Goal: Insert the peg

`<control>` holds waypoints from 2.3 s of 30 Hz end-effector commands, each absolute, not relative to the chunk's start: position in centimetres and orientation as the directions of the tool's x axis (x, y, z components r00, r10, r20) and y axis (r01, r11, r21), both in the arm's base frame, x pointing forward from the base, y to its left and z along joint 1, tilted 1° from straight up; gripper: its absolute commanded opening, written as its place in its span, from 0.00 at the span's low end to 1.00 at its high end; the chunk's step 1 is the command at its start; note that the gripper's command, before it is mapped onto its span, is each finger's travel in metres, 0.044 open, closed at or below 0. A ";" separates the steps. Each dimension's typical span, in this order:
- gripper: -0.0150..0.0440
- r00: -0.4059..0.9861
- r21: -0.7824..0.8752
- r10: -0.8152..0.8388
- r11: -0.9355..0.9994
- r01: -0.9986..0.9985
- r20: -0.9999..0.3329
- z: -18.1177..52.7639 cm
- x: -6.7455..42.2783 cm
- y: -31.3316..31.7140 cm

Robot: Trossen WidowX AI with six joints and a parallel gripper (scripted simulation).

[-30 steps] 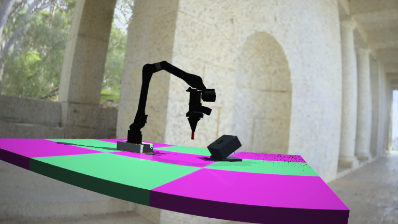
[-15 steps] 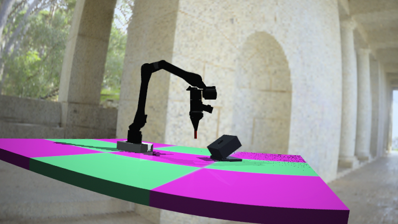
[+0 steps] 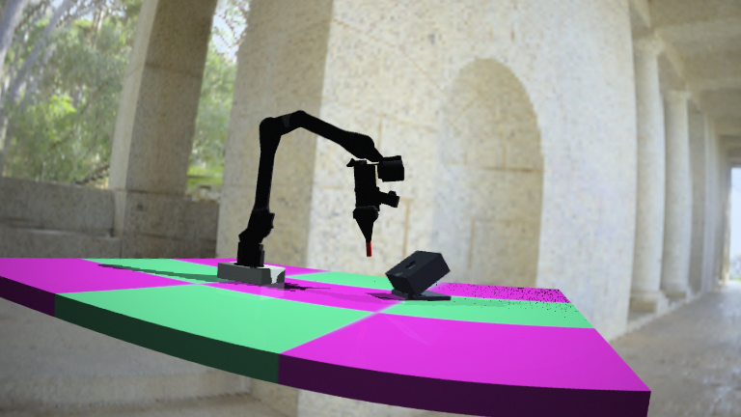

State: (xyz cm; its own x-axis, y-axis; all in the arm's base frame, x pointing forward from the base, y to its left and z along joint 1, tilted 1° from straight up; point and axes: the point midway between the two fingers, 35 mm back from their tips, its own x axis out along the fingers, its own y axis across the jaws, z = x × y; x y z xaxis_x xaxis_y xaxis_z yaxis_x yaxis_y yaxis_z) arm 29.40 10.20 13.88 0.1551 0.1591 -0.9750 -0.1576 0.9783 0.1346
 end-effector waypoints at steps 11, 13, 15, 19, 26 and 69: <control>0.25 0.200 0.196 0.206 0.978 -0.069 -0.958 14.4 30.3 9.0; 0.25 0.208 0.204 0.212 0.977 -0.057 -0.955 14.5 30.4 8.8; 0.25 0.216 0.212 0.217 0.976 -0.045 -0.952 14.6 30.5 8.7; 0.25 0.231 0.229 0.228 0.973 -0.022 -0.946 14.8 30.8 8.3; 0.25 0.260 0.258 0.245 0.966 0.018 -0.934 15.2 31.3 7.5; 0.25 0.446 0.434 0.307 0.875 0.217 -0.841 17.8 33.5 2.6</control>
